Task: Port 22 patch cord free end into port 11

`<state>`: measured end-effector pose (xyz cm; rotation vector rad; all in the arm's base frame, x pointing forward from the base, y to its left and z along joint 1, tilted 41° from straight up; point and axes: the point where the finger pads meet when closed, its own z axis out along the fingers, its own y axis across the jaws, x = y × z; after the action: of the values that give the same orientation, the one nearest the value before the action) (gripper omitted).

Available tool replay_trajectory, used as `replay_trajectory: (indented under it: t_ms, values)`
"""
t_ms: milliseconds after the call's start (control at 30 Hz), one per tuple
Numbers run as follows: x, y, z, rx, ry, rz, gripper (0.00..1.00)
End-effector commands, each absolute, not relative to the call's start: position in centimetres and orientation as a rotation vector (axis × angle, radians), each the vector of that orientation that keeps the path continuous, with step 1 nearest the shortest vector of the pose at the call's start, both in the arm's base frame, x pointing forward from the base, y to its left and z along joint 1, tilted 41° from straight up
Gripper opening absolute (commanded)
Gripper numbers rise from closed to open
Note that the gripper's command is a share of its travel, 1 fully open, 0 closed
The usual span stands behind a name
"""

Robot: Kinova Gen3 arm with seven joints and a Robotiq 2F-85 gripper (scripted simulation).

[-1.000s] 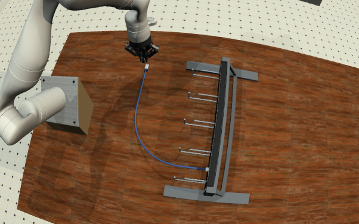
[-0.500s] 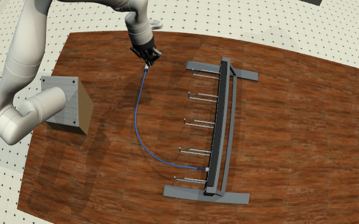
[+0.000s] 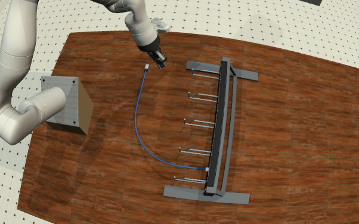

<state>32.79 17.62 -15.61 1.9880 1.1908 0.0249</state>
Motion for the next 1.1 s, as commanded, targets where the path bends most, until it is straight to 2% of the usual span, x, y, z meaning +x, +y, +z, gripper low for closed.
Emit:
replay_trajectory:
  t_ms: [0, 667, 1067]
  values:
    - [33.2, 18.8, -14.7, 1.991, 1.154, 0.119, 0.0]
    - [38.1, 23.6, -7.9, 2.206, 0.652, 0.722, 0.0]
    - [39.1, 25.6, -5.5, 2.269, 0.507, 0.895, 0.0]
